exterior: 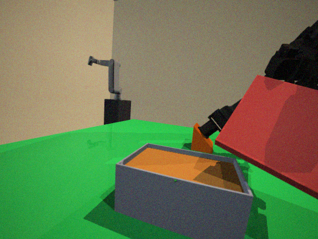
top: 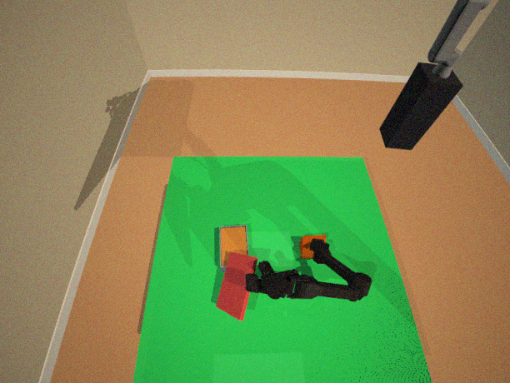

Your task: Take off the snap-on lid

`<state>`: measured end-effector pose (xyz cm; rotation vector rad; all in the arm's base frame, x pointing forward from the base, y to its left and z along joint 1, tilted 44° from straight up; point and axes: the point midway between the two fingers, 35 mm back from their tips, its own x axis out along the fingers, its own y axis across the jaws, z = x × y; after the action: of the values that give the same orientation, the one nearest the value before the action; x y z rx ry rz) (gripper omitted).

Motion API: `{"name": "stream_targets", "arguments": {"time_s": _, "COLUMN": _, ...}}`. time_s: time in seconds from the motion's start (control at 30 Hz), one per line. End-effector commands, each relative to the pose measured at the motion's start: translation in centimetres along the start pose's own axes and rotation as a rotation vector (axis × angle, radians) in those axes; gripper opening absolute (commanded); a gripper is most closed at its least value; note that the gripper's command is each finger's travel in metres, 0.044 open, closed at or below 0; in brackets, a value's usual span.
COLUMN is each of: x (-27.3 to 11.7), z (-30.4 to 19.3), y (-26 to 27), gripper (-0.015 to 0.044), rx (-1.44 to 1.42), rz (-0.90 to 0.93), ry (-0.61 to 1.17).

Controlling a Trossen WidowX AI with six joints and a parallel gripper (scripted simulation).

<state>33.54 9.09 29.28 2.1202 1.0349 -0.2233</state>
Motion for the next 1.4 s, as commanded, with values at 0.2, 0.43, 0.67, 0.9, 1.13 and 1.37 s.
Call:
{"name": "stream_targets", "arguments": {"time_s": 0.2, "x": -0.5, "z": -2.3, "y": 0.4, "gripper": 0.0, "rx": -0.006, "rz": 0.022, "ry": 0.0}}
{"name": "stream_targets", "arguments": {"time_s": 0.43, "x": -0.6, "z": -3.7, "y": 0.4, "gripper": 0.0, "rx": -0.005, "rz": 0.022, "ry": 0.001}}
{"name": "stream_targets", "arguments": {"time_s": 0.67, "x": -0.6, "z": -5.1, "y": 0.4, "gripper": 0.0, "rx": -0.005, "rz": 0.023, "ry": 0.002}}
{"name": "stream_targets", "arguments": {"time_s": 0.9, "x": -0.7, "z": -6.5, "y": 0.4, "gripper": 0.0, "rx": -0.005, "rz": 0.023, "ry": 0.003}}
{"name": "stream_targets", "arguments": {"time_s": 1.13, "x": -0.8, "z": -8.0, "y": 0.3, "gripper": 0.0, "rx": -0.005, "rz": 0.024, "ry": 0.003}}
{"name": "stream_targets", "arguments": {"time_s": 1.37, "x": -0.8, "z": -9.3, "y": 0.3, "gripper": 0.0, "rx": -0.005, "rz": 0.025, "ry": 0.004}}
